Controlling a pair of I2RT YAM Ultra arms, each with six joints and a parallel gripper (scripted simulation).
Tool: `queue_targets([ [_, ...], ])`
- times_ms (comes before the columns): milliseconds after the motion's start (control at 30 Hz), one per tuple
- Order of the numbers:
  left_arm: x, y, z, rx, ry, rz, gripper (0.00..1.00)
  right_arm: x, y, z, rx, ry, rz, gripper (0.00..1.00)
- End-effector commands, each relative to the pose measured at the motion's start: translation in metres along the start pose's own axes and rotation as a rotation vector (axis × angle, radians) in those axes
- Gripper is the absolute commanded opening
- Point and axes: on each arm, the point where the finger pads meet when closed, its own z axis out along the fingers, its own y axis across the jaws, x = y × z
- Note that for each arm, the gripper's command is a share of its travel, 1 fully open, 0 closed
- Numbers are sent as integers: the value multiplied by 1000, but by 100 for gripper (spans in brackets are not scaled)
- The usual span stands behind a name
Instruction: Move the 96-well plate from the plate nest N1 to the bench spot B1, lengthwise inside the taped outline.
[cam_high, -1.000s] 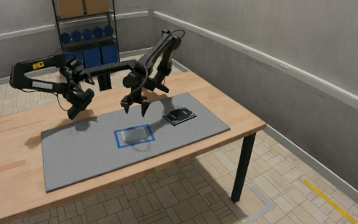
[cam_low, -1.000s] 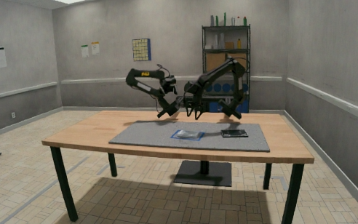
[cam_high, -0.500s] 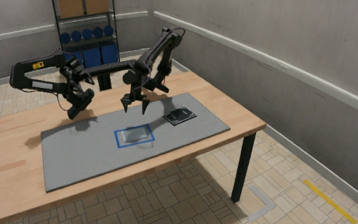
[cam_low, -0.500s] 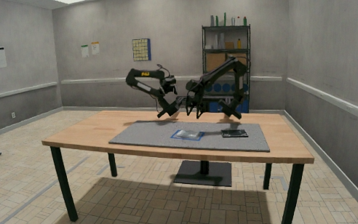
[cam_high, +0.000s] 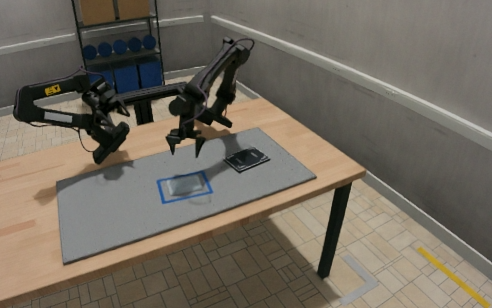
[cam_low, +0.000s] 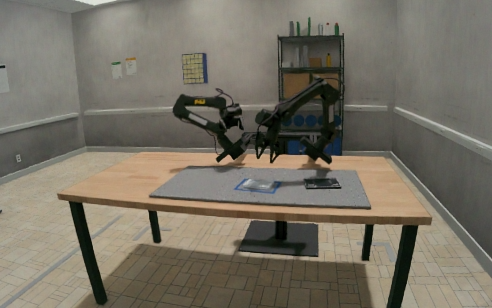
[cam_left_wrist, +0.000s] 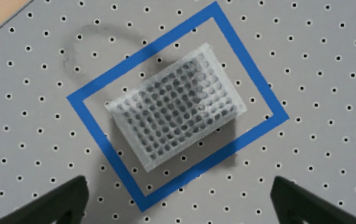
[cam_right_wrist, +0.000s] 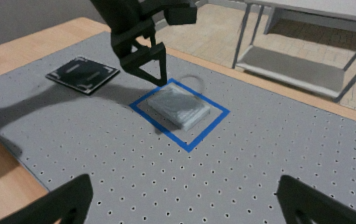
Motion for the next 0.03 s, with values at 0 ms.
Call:
queue_targets([
  [0, -9, 0, -10, -10, -36, -9, 100, -5, 0, -3, 0, -10, -1, 100],
])
